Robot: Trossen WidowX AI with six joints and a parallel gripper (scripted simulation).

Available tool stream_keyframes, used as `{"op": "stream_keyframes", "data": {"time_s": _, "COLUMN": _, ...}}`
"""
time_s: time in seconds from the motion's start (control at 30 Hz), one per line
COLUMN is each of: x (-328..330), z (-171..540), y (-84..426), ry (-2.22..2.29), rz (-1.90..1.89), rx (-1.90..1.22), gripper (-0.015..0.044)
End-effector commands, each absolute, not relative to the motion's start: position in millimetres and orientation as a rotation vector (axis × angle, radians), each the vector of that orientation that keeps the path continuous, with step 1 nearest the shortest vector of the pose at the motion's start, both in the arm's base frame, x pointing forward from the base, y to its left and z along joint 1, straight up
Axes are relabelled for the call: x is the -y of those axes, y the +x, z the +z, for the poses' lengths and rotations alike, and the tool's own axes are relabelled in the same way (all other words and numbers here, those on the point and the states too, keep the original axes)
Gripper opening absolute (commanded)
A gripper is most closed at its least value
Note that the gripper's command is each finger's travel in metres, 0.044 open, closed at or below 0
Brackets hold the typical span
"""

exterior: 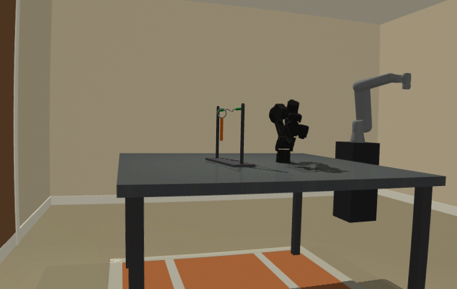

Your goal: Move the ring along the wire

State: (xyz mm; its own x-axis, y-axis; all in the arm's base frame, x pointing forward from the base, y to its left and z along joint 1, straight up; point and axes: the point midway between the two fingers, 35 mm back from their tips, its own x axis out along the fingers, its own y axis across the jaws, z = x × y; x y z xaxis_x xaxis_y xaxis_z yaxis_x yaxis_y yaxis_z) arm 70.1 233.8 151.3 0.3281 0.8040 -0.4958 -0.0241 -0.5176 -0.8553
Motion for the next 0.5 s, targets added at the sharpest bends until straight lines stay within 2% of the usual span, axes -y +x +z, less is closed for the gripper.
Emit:
{"op": "stream_keyframes", "data": {"time_s": 0.0, "x": -232.2, "z": 143.2, "y": 89.3, "ry": -1.713, "rz": 1.277, "rx": 0.578, "gripper": 0.016}}
{"op": "stream_keyframes", "data": {"time_s": 0.47, "x": -208.0, "z": 126.5, "y": 158.3, "ry": -1.428, "rz": 1.161, "rx": 0.241, "gripper": 0.016}}
